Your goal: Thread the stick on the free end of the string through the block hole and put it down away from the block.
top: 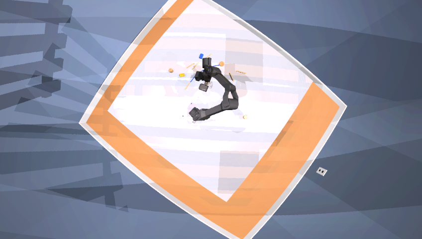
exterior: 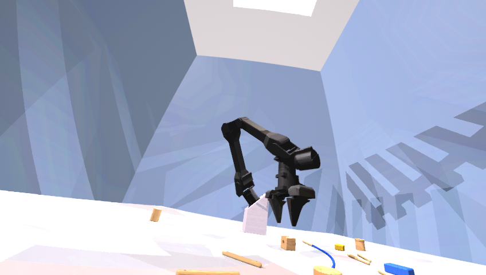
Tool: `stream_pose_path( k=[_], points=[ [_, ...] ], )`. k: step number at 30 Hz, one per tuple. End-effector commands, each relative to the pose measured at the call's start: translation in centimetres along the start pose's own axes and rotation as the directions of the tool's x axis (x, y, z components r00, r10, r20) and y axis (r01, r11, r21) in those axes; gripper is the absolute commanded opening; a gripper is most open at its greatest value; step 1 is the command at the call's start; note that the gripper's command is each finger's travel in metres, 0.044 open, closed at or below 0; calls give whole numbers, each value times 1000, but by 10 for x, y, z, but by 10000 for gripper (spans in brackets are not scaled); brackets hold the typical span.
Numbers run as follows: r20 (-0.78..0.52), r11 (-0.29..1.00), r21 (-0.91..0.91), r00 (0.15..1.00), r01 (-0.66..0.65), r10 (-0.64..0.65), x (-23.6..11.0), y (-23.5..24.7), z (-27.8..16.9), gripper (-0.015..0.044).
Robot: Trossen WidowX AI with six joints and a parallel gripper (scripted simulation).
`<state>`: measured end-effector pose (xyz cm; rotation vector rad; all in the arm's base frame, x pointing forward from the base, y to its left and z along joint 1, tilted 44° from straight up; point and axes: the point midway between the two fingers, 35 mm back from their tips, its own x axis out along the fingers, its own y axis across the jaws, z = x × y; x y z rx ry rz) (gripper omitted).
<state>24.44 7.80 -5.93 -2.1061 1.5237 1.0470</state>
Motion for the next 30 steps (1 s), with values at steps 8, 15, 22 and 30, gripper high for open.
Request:
stream_pose_path(
  k=[8,15,22,30],
  points=[
    [0,1000,0,1000,0,0,0,0,0,237],
    [0,1000,0,1000,0,0,0,0,0,132],
    [0,1000,0,1000,0,0,0,0,0,0],
    [0,1000,0,1000,0,0,0,0,0,0]
  ],
)
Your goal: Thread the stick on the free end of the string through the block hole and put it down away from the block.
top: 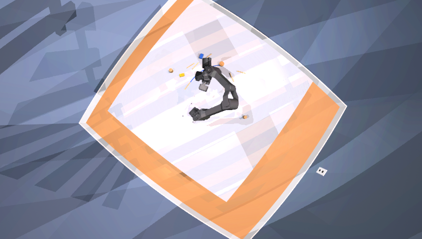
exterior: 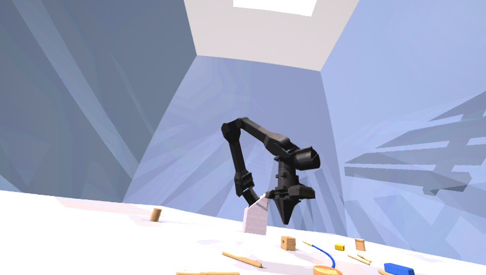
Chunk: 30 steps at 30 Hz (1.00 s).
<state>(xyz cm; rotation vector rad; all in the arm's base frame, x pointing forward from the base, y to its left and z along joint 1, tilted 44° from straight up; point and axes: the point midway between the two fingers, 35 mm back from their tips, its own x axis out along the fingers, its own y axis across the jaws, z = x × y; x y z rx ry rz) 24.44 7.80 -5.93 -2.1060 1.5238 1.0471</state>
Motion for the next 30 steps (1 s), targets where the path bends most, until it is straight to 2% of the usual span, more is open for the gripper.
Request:
stream_pose_path(
  k=[1,6,15,16,17,26,30],
  points=[
    [0,1000,0,1000,0,0,0,0,0,0],
    [0,1000,0,1000,0,0,0,0,0,0],
    [0,1000,0,1000,0,0,0,0,0,236],
    [0,1000,0,1000,0,0,0,0,0,237],
    [0,1000,0,1000,0,0,0,0,0,237],
    [0,1000,0,1000,0,0,0,0,0,0],
    [0,1000,0,1000,0,0,0,0,0,0]
  ],
)
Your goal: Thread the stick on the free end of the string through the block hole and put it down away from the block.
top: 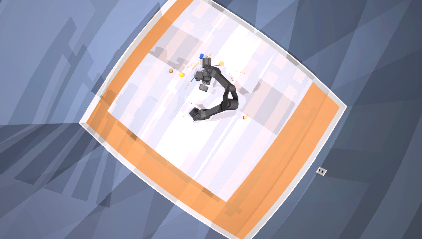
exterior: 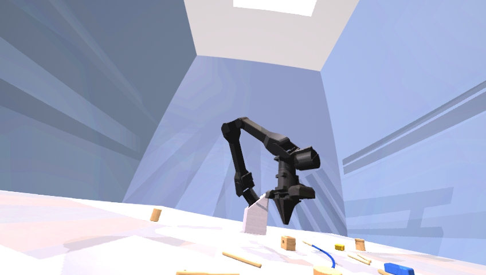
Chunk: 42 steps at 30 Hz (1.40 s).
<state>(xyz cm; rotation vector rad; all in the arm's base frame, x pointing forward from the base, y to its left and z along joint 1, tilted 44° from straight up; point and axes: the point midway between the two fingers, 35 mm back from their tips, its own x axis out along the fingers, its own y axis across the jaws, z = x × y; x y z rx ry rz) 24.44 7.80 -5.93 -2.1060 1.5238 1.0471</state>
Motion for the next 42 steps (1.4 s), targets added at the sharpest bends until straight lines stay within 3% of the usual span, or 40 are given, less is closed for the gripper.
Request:
stream_pose_path(
  k=[1,8,10,13,16,19,22,25,28,40,42],
  points=[
    [0,1000,0,1000,0,0,0,0,0,0],
    [0,1000,0,1000,0,0,0,0,0,0],
    [1,999,-45,1000,2,-2,0,1,6,53],
    [2,962,-273,1000,11,-11,-1,7,34,131],
    [8,790,-613,1000,17,-15,-2,19,76,210],
    [9,505,-863,1000,12,-9,-3,36,114,289],
    [6,279,-960,1000,6,-2,-2,49,136,367],
    [5,263,-965,1000,5,-1,-2,50,137,440],
    [5,263,-965,1000,5,-1,-2,50,137,440],
    [5,263,-965,1000,5,-1,-2,50,137,125],
    [5,263,-965,1000,5,-1,-2,50,137,122]
  ],
)
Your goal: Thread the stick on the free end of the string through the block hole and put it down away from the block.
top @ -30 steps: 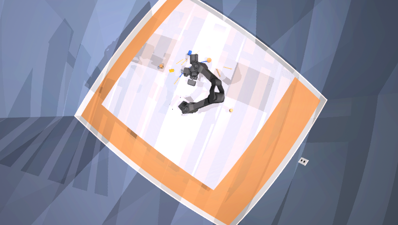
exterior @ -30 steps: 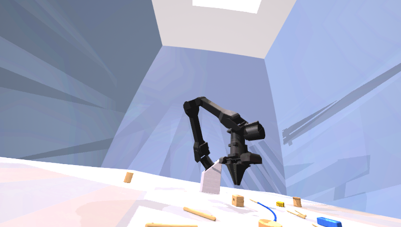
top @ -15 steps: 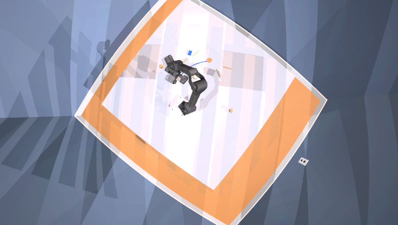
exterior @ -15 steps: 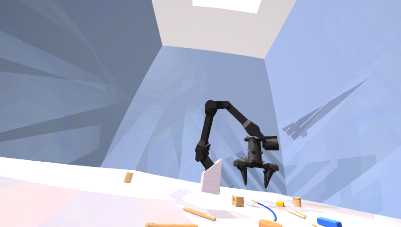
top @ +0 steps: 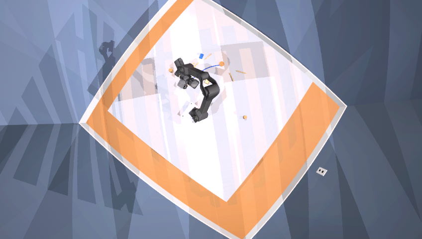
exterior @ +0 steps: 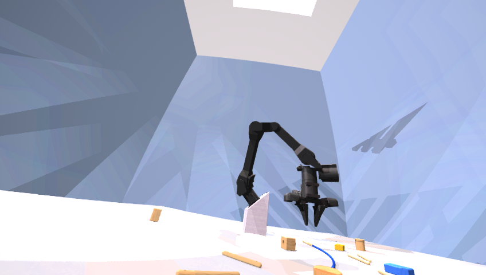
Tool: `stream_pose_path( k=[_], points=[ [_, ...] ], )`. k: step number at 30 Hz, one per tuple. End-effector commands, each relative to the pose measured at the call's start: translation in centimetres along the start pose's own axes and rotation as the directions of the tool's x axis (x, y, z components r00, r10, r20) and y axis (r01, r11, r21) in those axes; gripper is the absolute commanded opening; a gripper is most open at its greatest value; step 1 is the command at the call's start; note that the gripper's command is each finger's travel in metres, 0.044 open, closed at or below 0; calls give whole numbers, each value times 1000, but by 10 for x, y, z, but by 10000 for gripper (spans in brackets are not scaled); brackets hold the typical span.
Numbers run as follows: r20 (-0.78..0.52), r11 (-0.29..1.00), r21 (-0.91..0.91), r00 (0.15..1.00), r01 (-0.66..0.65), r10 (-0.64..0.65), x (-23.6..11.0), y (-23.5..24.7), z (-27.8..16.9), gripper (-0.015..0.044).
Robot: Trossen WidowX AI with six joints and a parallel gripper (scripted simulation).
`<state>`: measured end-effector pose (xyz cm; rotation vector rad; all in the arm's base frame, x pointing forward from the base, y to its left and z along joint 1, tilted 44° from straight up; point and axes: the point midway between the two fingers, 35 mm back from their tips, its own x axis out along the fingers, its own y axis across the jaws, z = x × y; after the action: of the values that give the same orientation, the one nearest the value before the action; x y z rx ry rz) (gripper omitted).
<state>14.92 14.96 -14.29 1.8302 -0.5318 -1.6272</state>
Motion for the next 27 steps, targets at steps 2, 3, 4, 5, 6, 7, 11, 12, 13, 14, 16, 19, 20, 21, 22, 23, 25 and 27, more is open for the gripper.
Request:
stream_pose_path(
  k=[2,3,4,5,6,7,11,12,13,14,16,19,20,21,22,23,25,27],
  points=[
    [5,1000,-5,1000,0,0,0,0,1,122],
    [5,1000,-5,1000,0,0,0,0,1,122],
    [5,1000,-5,1000,0,0,0,0,1,122],
    [5,1000,-5,1000,0,0,0,0,1,122],
    [5,1000,-5,1000,0,0,0,0,1,122],
    [5,1000,-5,1000,0,0,1,0,1,122],
    [5,1000,-5,1000,0,0,6,-1,0,122],
    [4,1000,-5,1000,0,0,7,-1,0,122],
    [4,1000,-5,1000,0,0,9,-1,0,122],
    [4,1000,-5,1000,0,0,11,-1,0,122],
    [4,1000,-5,1000,0,0,14,-1,0,122],
    [4,1000,-5,1000,0,0,19,-1,0,122],
    [4,1000,-5,1000,0,0,21,-1,-1,122],
    [4,1000,-5,1000,0,0,23,-1,-1,122],
    [4,1000,-5,1000,0,0,24,-1,-1,122],
    [4,1000,-5,1000,0,0,26,-1,-1,122],
    [4,1000,-5,1000,0,0,29,-1,-1,122],
    [4,1000,-5,1000,0,0,32,-1,-1,122]
  ],
)
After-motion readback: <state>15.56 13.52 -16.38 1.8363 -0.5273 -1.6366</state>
